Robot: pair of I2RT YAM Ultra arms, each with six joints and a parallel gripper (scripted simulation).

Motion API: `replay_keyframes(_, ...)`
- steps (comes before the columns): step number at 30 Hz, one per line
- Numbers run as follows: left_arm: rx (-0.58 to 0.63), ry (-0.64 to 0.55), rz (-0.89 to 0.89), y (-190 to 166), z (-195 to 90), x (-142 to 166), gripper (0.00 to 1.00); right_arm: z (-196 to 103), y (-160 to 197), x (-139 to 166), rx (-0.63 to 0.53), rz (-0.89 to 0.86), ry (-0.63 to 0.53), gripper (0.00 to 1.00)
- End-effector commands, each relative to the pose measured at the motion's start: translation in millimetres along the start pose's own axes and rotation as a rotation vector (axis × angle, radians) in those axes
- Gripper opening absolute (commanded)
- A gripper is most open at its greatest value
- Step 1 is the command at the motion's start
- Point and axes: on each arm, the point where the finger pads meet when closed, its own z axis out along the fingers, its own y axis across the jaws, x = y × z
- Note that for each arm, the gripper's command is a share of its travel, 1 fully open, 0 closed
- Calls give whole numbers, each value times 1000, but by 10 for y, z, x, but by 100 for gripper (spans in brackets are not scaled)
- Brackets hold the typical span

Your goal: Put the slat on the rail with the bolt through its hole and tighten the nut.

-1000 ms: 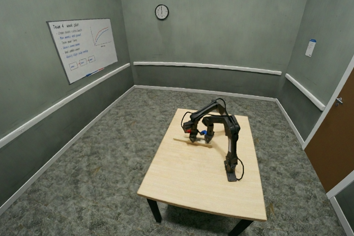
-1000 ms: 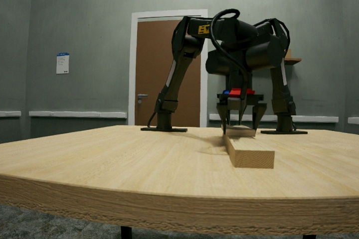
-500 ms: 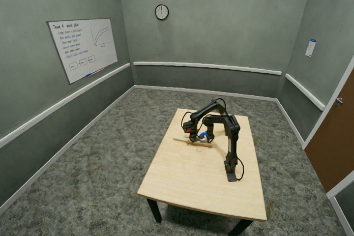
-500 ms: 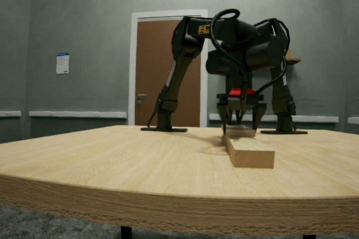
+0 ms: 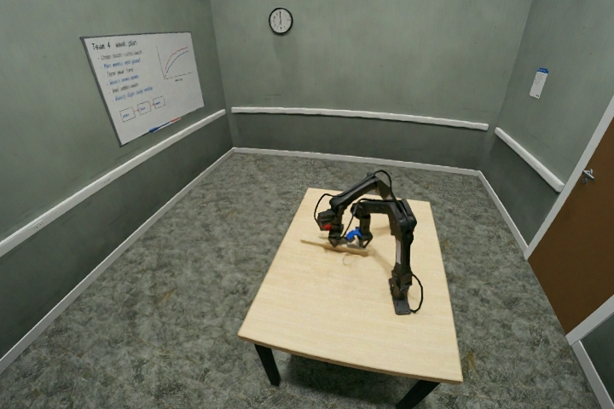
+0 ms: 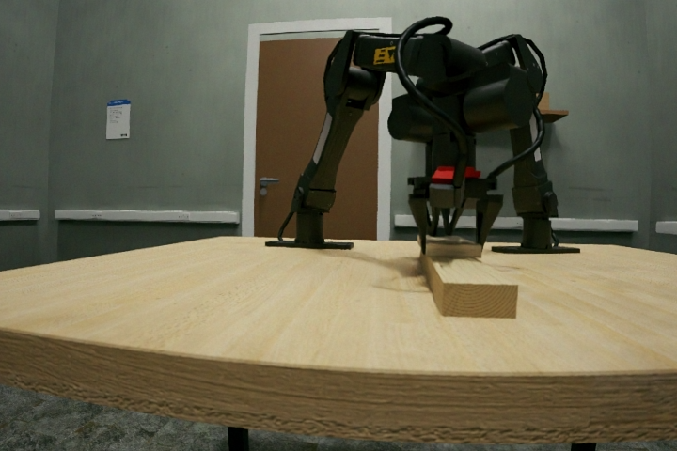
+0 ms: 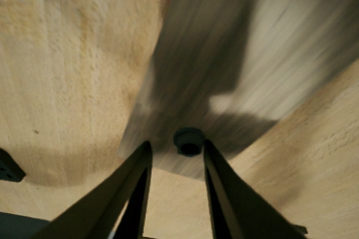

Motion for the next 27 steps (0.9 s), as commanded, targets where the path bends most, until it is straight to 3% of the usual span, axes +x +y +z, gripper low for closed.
replay_keyframes(1, 44, -39, -15, -111, -149, -68, 34, -50, 12, -19, -8, 0, -13, 72)
replay_keyframes(12, 37, -38, -10, -88, -122, -68, 34, -50, 12, -19, -8, 0, -13, 72)
replay_keyframes(27, 10, -3, -5, -15, -28, -5, 16, -50, 12, -19, -8, 0, -13, 72)
